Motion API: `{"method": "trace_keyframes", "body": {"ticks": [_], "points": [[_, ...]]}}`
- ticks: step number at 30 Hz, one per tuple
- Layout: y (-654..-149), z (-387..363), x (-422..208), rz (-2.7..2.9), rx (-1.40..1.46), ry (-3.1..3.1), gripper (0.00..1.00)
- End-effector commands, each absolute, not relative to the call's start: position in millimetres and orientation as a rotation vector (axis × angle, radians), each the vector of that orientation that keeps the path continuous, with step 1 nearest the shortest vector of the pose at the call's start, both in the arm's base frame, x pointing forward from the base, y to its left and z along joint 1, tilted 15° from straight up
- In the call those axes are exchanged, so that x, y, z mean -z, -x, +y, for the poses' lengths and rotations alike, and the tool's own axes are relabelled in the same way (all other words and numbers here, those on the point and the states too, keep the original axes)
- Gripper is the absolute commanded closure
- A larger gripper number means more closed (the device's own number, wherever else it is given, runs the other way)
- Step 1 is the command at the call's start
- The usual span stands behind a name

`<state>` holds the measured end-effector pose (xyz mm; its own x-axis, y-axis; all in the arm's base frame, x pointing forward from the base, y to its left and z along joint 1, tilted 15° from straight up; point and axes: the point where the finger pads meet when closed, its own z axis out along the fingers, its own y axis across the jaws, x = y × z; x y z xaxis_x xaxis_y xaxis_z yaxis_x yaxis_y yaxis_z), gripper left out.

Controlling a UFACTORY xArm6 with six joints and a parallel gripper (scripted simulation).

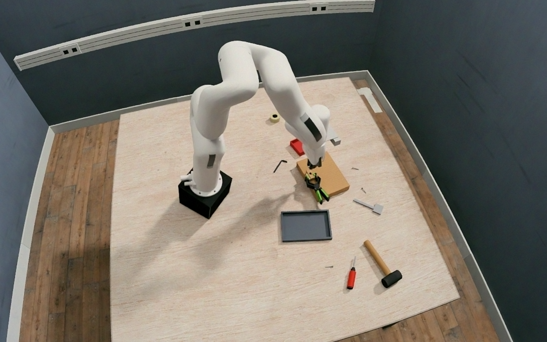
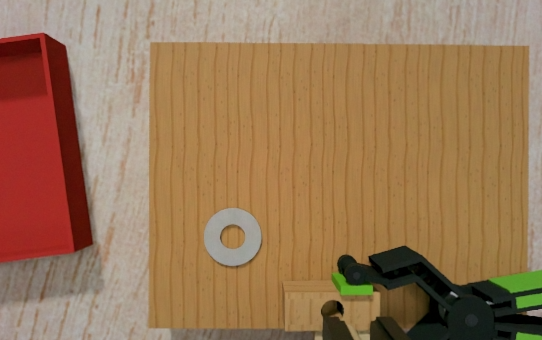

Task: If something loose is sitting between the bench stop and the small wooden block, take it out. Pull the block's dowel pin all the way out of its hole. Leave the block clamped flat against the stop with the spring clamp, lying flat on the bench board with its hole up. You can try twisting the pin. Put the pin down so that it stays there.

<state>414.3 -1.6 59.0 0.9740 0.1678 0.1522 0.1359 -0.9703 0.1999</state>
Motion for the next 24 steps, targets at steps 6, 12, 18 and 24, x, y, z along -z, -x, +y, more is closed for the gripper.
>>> {"method": "trace_keyframes", "body": {"ticks": [6, 12, 18, 24], "points": [[-415.5, -1.4, -60.2, 0.228, -0.255, -2.932, 1.0], [-415.5, -1.4, -60.2, 0.228, -0.255, -2.932, 1.0], [-425.7, 17.9, -58.6, 0.228, -0.254, -2.934, 1.0], [-448.4, 77.9, -52.1, 0.228, -0.251, -2.937, 1.0]]}}
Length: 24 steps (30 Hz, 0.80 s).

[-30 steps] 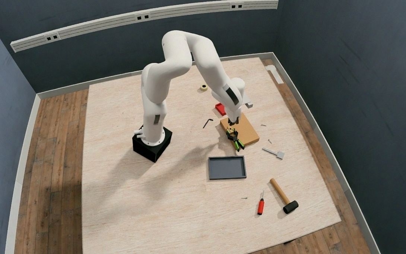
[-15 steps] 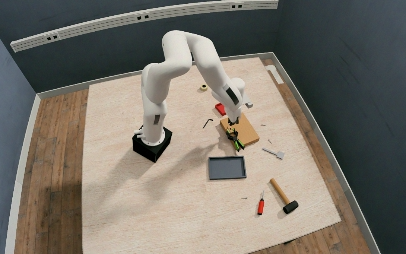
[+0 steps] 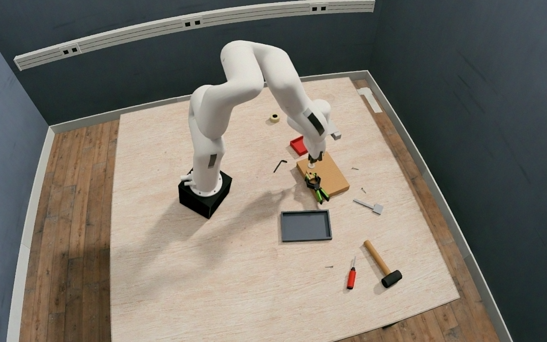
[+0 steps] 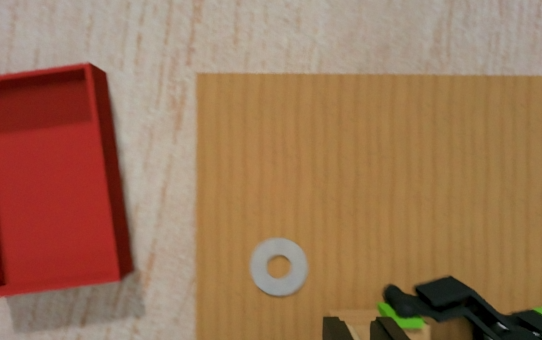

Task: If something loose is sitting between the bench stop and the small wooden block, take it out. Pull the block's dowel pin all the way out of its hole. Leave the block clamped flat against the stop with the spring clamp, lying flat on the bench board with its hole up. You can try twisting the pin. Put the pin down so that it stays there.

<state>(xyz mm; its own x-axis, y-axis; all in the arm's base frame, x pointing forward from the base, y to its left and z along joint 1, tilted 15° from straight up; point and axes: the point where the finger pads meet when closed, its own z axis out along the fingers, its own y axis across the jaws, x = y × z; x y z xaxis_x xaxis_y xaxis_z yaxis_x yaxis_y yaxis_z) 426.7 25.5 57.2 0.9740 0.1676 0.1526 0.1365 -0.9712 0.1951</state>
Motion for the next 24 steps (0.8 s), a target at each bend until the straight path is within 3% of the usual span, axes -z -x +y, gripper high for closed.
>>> {"method": "trace_keyframes", "body": {"ticks": [1, 10, 24], "points": [[-451.3, 91.5, -50.3, 0.228, -0.251, -2.937, 1.0], [-462.2, 189.7, -35.1, 0.228, -0.256, -2.934, 1.0], [-462.4, 189.6, -34.5, 0.228, -0.256, -2.934, 1.0]]}}
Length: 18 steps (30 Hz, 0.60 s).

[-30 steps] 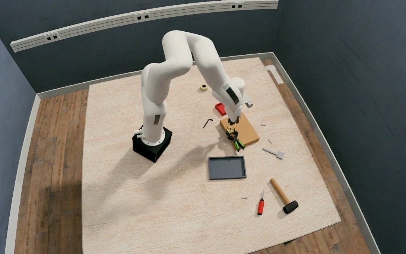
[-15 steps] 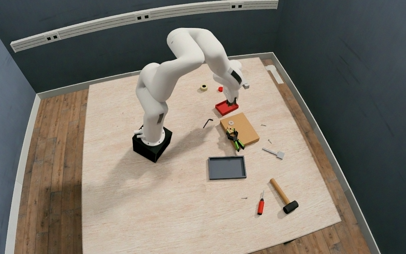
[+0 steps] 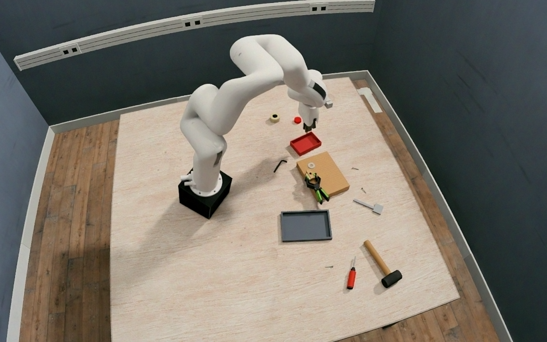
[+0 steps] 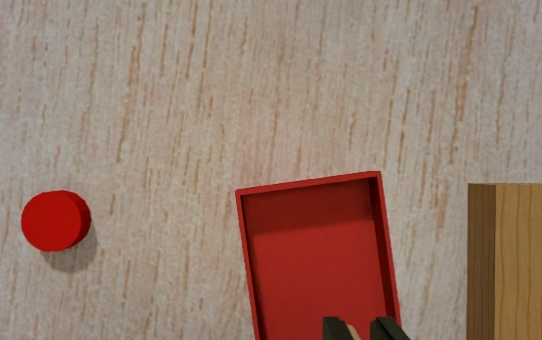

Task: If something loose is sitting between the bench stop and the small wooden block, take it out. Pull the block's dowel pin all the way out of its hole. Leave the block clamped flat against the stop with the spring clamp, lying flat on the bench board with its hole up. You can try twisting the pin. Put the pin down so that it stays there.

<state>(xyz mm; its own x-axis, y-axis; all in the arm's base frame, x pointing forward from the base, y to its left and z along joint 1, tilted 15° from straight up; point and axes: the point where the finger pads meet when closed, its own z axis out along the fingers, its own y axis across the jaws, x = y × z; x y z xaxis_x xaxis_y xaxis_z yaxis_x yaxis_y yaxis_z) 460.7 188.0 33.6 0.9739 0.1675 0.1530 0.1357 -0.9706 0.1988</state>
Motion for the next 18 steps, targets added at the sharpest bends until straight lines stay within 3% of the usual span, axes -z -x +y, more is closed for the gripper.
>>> {"method": "trace_keyframes", "body": {"ticks": [1, 18], "points": [[-462.4, 189.6, -34.3, 0.228, -0.256, -2.934, 1.0], [-463.6, 188.5, -28.3, 0.228, -0.256, -2.934, 1.0]]}}
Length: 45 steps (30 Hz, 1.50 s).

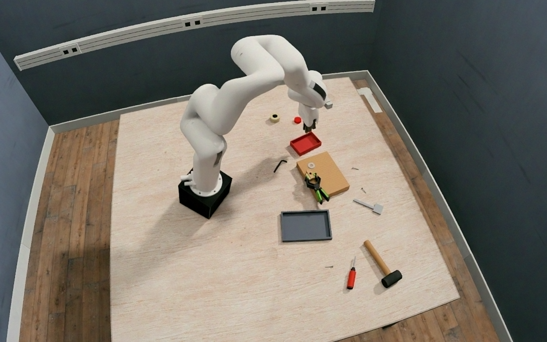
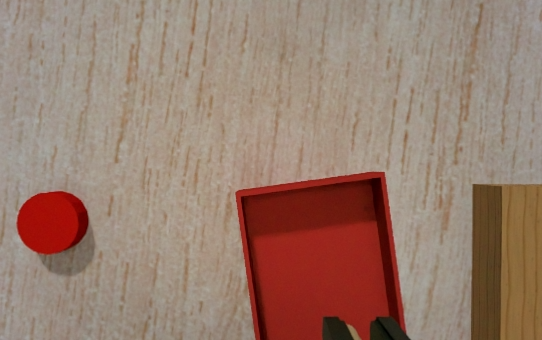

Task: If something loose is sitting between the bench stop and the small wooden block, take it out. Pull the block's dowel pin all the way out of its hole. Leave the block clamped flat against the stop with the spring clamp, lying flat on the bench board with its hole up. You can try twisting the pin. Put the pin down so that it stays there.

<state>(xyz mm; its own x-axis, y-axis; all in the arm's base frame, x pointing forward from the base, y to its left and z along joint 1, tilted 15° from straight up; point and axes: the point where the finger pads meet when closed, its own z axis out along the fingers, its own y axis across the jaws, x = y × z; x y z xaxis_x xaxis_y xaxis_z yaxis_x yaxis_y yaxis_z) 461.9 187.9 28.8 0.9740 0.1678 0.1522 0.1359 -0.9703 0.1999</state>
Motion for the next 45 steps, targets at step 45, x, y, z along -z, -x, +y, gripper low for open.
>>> {"method": "trace_keyframes", "body": {"ticks": [45], "points": [[-471.3, 181.2, 12.5, 0.228, -0.256, -2.934, 1.0]]}}
